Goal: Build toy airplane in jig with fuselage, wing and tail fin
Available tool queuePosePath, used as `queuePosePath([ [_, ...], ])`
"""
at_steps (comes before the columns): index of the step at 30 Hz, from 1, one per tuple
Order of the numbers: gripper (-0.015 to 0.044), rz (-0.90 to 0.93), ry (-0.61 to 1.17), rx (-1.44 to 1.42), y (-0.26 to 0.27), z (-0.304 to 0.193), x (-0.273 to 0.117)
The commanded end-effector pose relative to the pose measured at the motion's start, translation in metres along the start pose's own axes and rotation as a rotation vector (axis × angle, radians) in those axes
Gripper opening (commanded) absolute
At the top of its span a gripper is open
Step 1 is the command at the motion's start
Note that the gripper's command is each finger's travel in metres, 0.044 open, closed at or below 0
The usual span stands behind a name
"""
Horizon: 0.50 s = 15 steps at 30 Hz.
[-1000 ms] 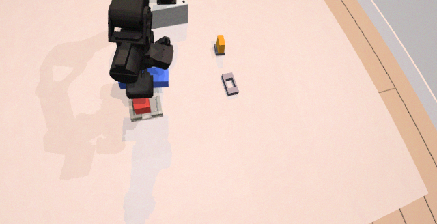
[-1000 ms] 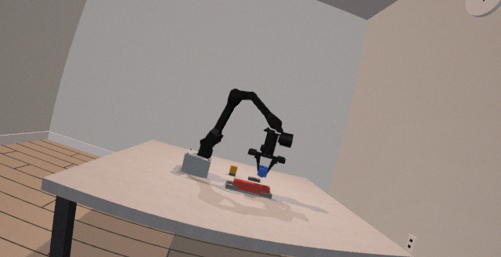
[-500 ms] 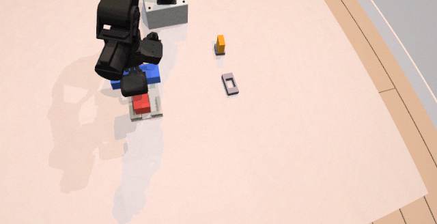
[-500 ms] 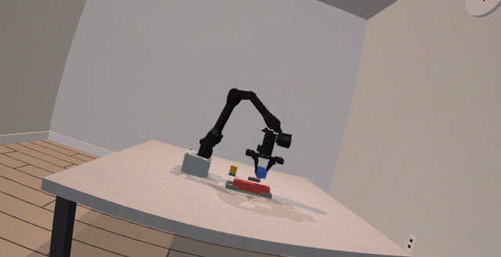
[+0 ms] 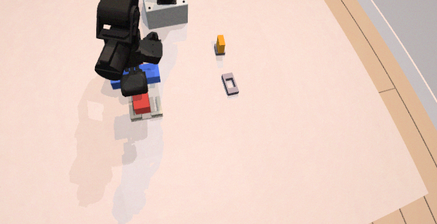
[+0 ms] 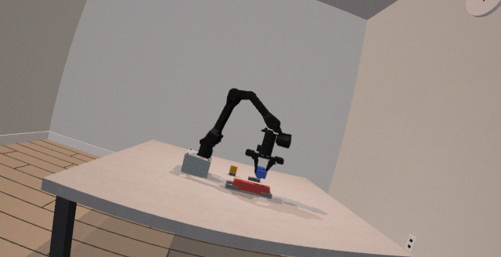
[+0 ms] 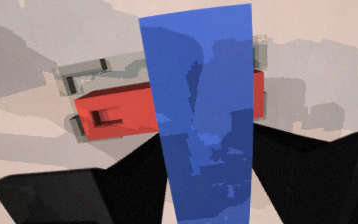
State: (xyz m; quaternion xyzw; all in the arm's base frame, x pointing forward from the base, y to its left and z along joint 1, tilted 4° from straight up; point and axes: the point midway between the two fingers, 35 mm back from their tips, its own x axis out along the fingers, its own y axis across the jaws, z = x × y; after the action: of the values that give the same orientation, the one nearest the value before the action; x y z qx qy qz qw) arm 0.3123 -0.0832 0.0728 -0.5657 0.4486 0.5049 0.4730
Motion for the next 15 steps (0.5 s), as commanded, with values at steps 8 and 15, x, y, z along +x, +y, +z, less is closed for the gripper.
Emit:
queuePosePath([
  [8,0.0197,-0.005,-0.003,-0.005,-0.001,0.0,0.012],
  [15,0.0197,-0.005,-0.003,-0.005,-0.001,0.001,0.024],
])
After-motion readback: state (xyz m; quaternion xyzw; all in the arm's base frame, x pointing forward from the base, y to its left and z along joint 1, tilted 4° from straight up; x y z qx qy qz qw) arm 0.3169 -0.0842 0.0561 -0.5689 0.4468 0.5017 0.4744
